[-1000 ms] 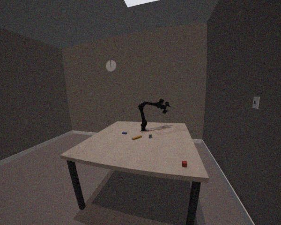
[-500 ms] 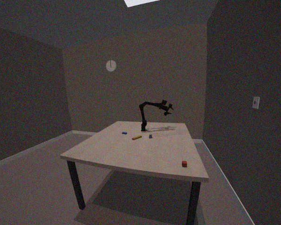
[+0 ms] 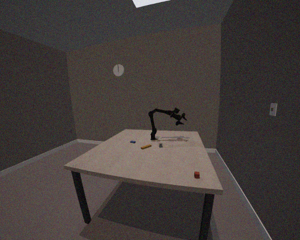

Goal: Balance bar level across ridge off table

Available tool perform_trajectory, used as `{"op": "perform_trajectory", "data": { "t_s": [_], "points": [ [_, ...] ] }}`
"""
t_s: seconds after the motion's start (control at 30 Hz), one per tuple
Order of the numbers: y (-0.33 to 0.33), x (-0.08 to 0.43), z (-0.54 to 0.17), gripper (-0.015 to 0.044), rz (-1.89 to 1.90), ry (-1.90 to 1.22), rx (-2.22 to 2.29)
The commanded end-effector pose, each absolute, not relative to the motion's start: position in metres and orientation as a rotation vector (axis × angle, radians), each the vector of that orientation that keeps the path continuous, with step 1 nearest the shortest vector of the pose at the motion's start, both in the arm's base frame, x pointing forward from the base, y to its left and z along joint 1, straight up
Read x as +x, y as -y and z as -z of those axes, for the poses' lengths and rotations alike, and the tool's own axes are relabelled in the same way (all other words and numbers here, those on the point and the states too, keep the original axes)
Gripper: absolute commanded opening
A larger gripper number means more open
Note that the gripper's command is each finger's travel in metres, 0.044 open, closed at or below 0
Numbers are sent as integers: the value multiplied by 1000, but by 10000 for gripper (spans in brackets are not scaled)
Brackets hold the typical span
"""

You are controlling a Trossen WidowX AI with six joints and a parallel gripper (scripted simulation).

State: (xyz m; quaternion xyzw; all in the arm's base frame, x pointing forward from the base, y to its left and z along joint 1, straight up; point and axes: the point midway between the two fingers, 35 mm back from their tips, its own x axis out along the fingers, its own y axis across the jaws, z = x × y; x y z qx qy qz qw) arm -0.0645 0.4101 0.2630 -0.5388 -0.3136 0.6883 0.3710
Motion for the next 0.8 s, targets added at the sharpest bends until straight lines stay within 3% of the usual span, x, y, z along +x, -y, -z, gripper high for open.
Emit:
{"op": "perform_trajectory", "data": {
  "t_s": [0.0, 0.77],
  "points": [
    [-412, -42, -256, 315, -1746, 689, -1384],
    [-391, 94, -222, 315, -1534, 3, -1225]
  ]
}}
